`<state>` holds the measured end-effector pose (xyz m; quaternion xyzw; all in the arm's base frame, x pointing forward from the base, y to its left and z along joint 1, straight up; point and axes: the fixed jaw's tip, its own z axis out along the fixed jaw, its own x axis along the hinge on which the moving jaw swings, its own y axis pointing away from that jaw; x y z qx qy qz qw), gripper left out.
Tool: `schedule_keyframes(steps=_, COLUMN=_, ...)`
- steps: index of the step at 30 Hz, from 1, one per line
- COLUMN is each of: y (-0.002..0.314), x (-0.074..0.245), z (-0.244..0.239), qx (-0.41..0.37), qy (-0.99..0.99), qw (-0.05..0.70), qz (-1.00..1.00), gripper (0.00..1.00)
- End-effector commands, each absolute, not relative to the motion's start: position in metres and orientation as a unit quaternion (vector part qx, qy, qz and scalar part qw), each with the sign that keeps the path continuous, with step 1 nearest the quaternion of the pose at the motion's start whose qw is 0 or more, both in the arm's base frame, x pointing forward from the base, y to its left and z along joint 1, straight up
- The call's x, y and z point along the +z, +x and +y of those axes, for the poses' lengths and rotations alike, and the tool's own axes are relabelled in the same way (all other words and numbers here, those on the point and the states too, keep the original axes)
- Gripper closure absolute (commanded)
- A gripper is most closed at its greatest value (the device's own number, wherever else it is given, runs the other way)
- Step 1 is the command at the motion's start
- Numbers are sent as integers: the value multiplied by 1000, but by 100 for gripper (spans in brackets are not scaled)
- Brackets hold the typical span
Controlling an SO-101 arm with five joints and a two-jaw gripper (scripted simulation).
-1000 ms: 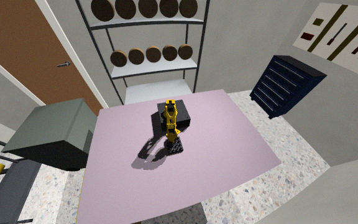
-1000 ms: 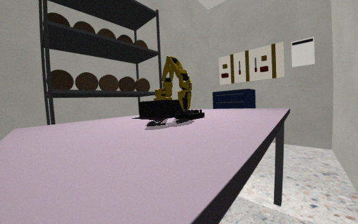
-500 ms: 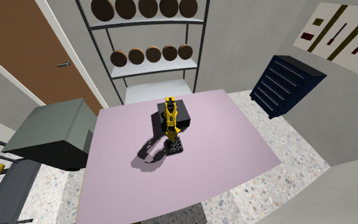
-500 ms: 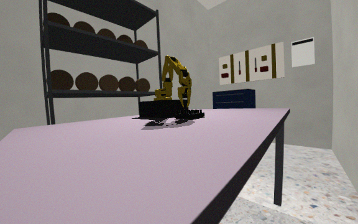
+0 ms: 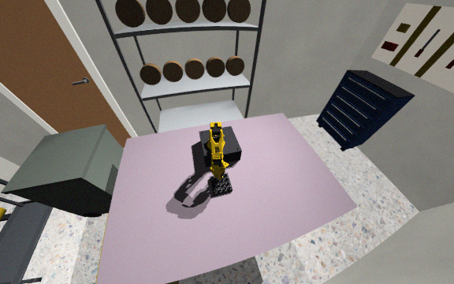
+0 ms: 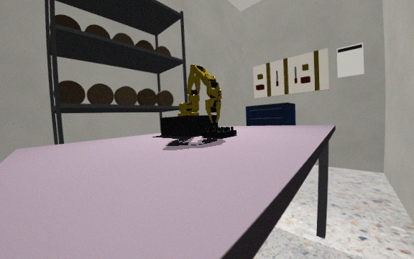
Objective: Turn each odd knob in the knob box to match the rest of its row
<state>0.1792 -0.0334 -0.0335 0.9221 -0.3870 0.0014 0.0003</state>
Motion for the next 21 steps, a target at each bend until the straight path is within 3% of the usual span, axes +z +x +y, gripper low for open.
schedule_keyframes(steps=1, y=176, x=-32, z=-34, qx=-1, qy=922, qw=0, qz=-387, gripper=92)
schedule_keyframes(steps=21, y=164, x=-30, z=-32, qx=-1, qy=922, qw=0, qz=-387, gripper=92)
